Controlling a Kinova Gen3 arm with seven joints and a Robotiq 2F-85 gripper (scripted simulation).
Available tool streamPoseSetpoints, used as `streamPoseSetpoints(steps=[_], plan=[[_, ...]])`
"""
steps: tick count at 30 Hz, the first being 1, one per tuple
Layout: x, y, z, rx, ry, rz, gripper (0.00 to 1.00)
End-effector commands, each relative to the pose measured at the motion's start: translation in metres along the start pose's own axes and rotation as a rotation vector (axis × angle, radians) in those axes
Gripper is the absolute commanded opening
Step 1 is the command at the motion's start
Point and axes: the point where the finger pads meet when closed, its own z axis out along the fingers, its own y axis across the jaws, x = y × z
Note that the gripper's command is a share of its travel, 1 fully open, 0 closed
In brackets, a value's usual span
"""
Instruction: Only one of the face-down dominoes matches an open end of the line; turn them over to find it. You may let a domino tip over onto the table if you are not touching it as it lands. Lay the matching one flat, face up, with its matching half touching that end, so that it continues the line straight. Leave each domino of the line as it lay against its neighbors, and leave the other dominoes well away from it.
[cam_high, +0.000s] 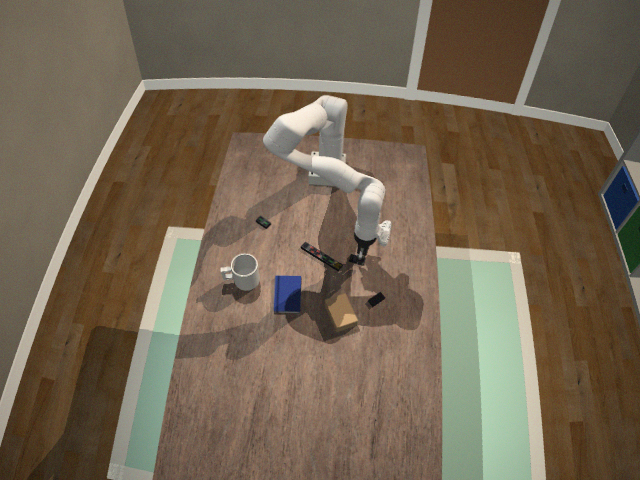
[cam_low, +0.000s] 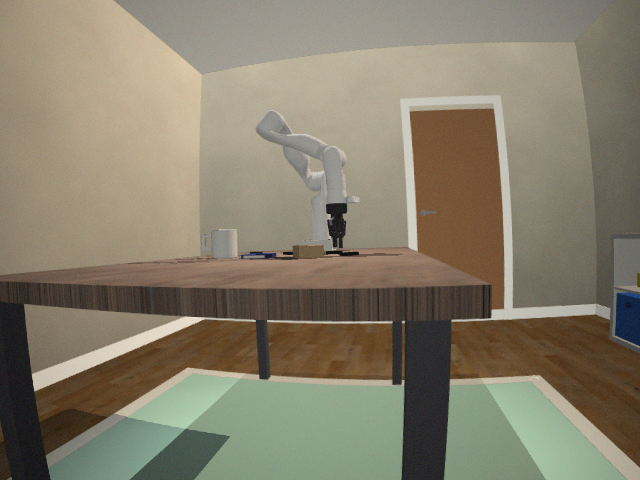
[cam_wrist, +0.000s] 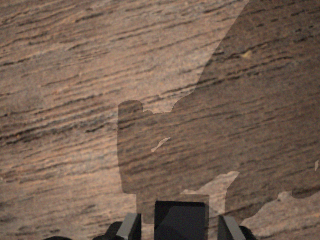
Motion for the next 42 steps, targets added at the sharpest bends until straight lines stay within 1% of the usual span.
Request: streamPoseSetpoints(steps=[1,25,27,30,32,42], plan=[[0.000,0.000,-0.001,-0.002,0.001,0.000,0.48],[0.000,0.000,-0.001,-0.002,-0.001,0.000,0.48],[0.000,0.001,-0.003,-0.001,-0.029,0.000,0.48],[0.001,0.001,-0.011,-0.002,-0.111,0.000,0.48],[0.002,0.000,-0.015,-0.002,-0.138,0.000,0.48],[0.002,0.000,-0.012,-0.002,-0.139,0.000,0.48]])
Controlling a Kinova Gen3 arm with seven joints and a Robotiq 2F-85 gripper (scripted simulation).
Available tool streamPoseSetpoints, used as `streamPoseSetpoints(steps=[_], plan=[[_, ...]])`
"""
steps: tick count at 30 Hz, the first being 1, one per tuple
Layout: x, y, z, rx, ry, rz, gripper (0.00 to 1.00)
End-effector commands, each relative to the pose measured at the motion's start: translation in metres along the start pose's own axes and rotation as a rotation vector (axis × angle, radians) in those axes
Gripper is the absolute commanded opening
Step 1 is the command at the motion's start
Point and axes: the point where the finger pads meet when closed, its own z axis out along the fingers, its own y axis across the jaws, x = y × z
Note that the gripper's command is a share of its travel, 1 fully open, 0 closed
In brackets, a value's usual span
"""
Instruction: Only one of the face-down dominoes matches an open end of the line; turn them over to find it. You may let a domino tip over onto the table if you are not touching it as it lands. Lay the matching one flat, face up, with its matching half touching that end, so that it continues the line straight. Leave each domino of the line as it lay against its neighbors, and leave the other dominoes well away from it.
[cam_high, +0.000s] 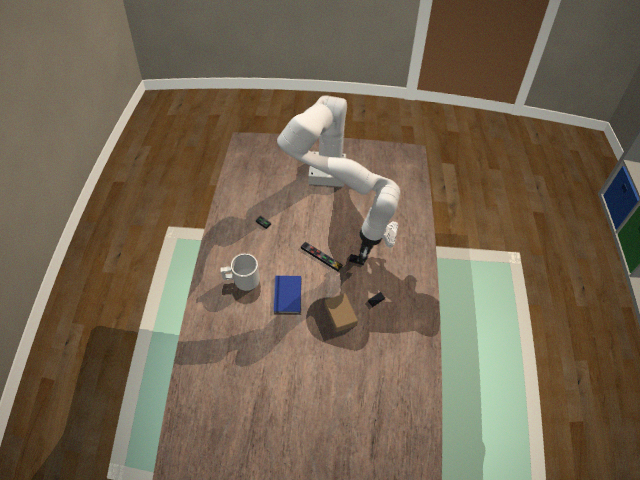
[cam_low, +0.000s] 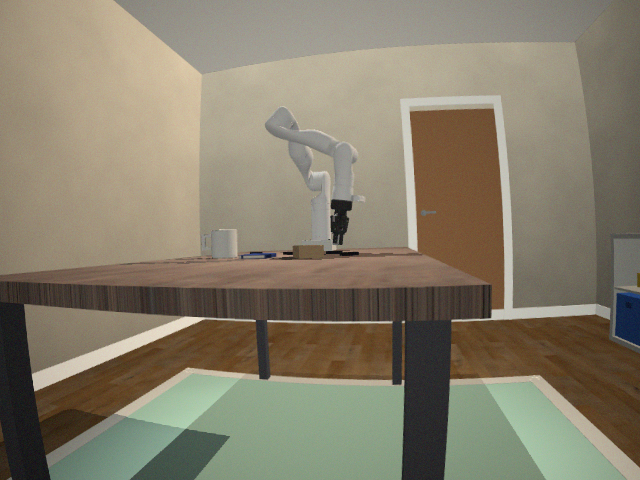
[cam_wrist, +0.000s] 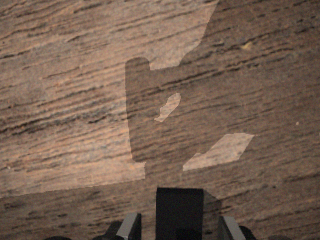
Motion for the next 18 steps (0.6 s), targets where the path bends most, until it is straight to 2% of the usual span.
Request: streamPoseSetpoints(steps=[1,18], plan=[[0.001,0.000,0.001,-0.002,0.000,-0.001,0.48],[0.005,0.000,0.025,-0.002,0.000,-0.001,0.48]])
